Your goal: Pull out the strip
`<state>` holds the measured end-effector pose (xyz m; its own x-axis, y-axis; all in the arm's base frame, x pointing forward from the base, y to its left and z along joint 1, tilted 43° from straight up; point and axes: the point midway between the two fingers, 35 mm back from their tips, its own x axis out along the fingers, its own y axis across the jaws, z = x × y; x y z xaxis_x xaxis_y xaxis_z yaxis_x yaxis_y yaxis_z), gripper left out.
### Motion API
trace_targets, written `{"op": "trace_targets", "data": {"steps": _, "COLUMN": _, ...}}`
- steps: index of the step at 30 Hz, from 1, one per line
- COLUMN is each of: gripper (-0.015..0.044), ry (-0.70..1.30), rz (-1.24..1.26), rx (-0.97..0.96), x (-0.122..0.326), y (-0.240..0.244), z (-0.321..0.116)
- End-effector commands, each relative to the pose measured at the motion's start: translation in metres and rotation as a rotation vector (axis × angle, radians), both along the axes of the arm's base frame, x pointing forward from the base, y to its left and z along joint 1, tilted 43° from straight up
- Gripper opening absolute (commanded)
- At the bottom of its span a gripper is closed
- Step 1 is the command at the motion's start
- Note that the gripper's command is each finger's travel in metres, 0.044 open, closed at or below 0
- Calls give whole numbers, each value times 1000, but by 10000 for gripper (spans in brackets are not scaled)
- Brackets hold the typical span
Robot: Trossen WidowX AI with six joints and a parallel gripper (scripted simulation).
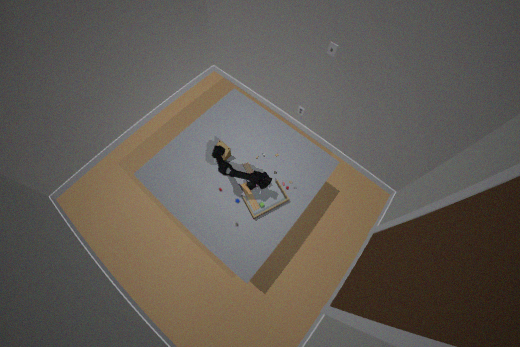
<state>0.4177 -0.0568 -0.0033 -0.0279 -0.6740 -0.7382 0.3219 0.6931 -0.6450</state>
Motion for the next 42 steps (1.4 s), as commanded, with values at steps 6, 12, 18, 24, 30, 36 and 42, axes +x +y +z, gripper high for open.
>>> {"op": "trace_targets", "data": {"steps": 6, "gripper": 250, "ry": 12, "rz": 6, "rx": -5, "x": -3, "y": -7, "z": -8}}
{"op": "trace_targets", "data": {"steps": 12, "gripper": 138, "ry": 3, "rz": -2, "rx": -1, "x": -1, "y": -6, "z": -6}}
{"op": "trace_targets", "data": {"steps": 18, "gripper": 79, "ry": 3, "rz": -2, "rx": -1, "x": -1, "y": -6, "z": -6}}
{"op": "trace_targets", "data": {"steps": 24, "gripper": 0, "ry": 6, "rz": 0, "rx": -1, "x": -15, "y": 4, "z": 2}}
{"op": "trace_targets", "data": {"steps": 30, "gripper": 0, "ry": 11, "rz": 4, "rx": -1, "x": -40, "y": 20, "z": 14}}
{"op": "trace_targets", "data": {"steps": 36, "gripper": 0, "ry": 16, "rz": 6, "rx": -3, "x": -60, "y": 29, "z": 22}}
{"op": "trace_targets", "data": {"steps": 42, "gripper": 0, "ry": 16, "rz": 6, "rx": -3, "x": -69, "y": 31, "z": 22}}
